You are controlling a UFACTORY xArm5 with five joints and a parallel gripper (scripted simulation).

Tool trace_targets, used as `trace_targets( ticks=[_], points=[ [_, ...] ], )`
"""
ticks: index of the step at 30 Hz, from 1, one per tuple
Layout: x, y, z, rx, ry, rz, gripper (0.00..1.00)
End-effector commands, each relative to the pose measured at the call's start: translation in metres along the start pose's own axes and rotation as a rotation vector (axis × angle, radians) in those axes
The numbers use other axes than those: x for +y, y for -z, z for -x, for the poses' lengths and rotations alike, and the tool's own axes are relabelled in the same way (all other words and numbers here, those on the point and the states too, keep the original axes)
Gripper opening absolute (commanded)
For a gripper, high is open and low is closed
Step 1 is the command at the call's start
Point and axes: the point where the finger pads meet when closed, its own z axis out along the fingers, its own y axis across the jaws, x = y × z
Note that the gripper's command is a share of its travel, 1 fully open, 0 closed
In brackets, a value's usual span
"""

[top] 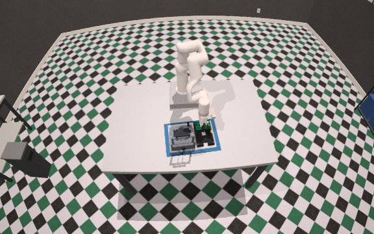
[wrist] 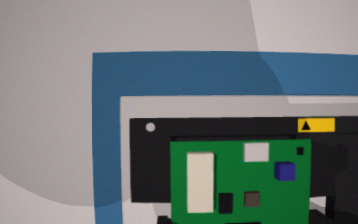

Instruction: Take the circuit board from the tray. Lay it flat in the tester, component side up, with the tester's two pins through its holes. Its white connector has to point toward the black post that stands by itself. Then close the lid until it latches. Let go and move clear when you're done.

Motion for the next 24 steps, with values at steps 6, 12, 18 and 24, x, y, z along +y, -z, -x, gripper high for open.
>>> trace_targets(
  ticks=[6, 12, 18, 24],
  points=[
    [0.001, 0.002, 0.000, 0.001, 0.000, 0.003, 0.79],
    [0.001, 0.010, 0.000, 0.001, 0.000, 0.003, 0.79],
    [0.001, 0.018, 0.000, 0.001, 0.000, 0.003, 0.79],
    [0.001, 0.035, 0.000, 0.001, 0.000, 0.003, 0.79]
  ],
)
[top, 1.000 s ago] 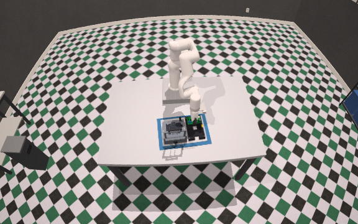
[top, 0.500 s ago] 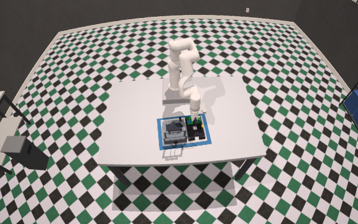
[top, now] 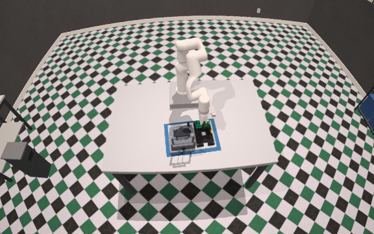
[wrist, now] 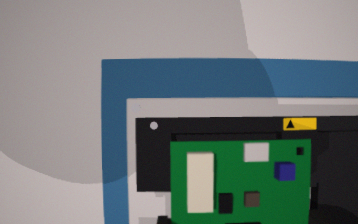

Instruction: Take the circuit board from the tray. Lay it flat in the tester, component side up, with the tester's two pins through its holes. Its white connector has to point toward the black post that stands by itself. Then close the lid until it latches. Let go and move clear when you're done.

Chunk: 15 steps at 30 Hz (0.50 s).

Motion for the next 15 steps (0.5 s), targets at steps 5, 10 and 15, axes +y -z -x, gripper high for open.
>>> trace_targets(
  ticks=[5, 10, 15],
  points=[
    [0.001, 0.026, 0.000, 0.001, 0.000, 0.004, 0.79],
    [0.001, 0.033, 0.000, 0.001, 0.000, 0.004, 0.79],
    [0.001, 0.043, 0.000, 0.001, 0.000, 0.004, 0.79]
  ],
)
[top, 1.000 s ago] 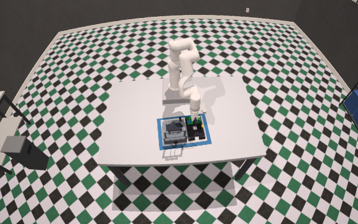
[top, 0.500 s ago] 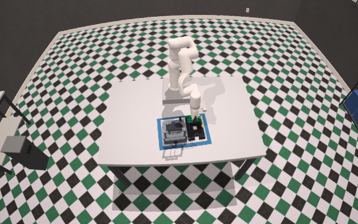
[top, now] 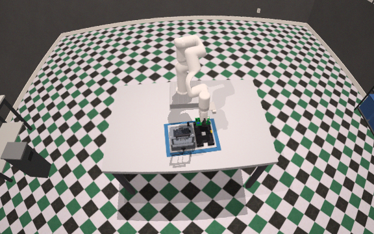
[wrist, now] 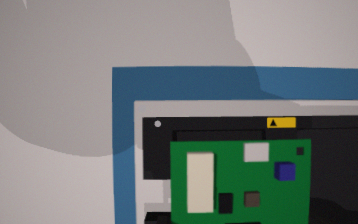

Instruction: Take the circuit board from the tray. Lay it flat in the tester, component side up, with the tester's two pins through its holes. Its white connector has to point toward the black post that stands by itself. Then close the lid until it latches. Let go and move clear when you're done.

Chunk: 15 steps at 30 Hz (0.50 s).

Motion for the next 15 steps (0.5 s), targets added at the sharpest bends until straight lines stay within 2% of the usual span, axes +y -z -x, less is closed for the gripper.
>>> trace_targets(
  ticks=[1, 15],
  points=[
    [0.0014, 0.0090, -0.0004, 0.001, 0.000, 0.004, 0.79],
    [0.0013, 0.0130, -0.0004, 0.001, 0.000, 0.004, 0.79]
  ],
)
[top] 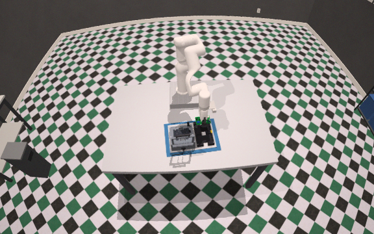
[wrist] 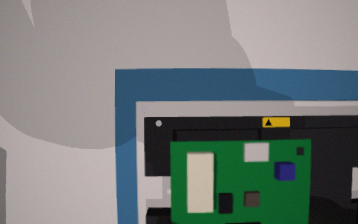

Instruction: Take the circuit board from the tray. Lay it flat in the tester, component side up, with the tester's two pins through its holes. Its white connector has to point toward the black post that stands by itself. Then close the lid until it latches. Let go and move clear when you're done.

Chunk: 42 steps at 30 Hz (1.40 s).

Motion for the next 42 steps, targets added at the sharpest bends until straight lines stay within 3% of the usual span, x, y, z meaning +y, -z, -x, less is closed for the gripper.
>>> trace_targets(
  ticks=[1, 31, 42],
  points=[
    [0.001, 0.001, 0.000, 0.001, 0.000, 0.004, 0.79],
    [0.002, 0.002, 0.003, 0.001, 0.000, 0.004, 0.79],
    [0.007, 0.003, 0.017, 0.001, 0.000, 0.004, 0.79]
  ],
)
